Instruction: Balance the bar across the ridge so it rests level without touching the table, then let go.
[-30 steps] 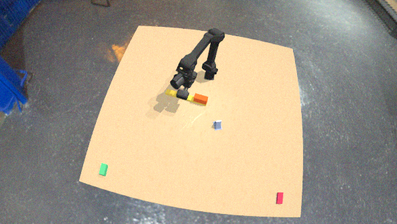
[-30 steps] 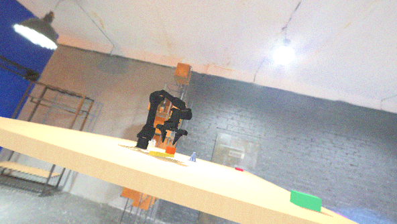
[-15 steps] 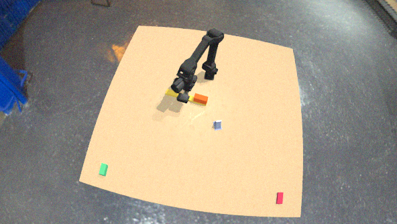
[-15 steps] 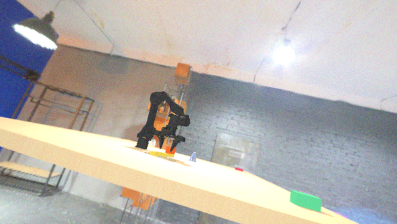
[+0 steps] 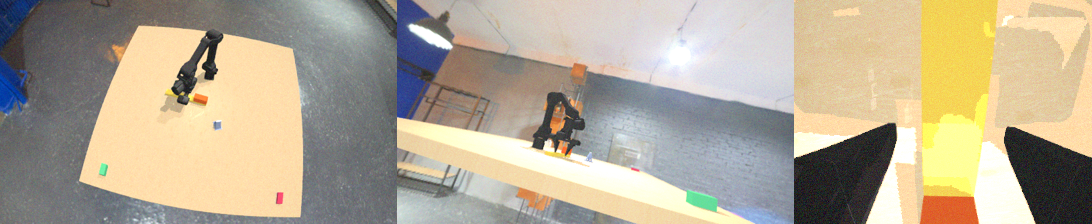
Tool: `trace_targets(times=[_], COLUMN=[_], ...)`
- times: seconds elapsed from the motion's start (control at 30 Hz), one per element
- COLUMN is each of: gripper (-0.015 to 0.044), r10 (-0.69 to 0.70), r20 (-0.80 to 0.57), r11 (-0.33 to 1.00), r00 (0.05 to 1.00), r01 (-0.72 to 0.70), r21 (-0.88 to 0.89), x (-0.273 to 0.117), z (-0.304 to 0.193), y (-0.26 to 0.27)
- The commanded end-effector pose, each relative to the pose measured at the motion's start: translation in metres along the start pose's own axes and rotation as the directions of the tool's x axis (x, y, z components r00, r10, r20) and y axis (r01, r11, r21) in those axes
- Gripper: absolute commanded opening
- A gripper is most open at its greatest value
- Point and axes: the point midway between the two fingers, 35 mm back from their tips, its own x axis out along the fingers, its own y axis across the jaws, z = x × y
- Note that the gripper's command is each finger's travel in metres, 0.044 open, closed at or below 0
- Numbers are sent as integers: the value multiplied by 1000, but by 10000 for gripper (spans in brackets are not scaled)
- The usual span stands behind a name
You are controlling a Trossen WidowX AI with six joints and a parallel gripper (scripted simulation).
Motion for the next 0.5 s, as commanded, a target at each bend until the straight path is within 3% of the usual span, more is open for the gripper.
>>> trace_targets(times=[0.0, 0.4, 0.47], gripper=[315, 315, 263], r10=[-3, -3, -5], r20=[-7, -7, -2], r11=[1000, 1000, 1000], r00=[1000, 1000, 1000], r01=[3, 3, 5], r21=[-3, -3, 0], x=[4, 4, 3], z=[-1, -1, 0], y=[0, 0, -1])
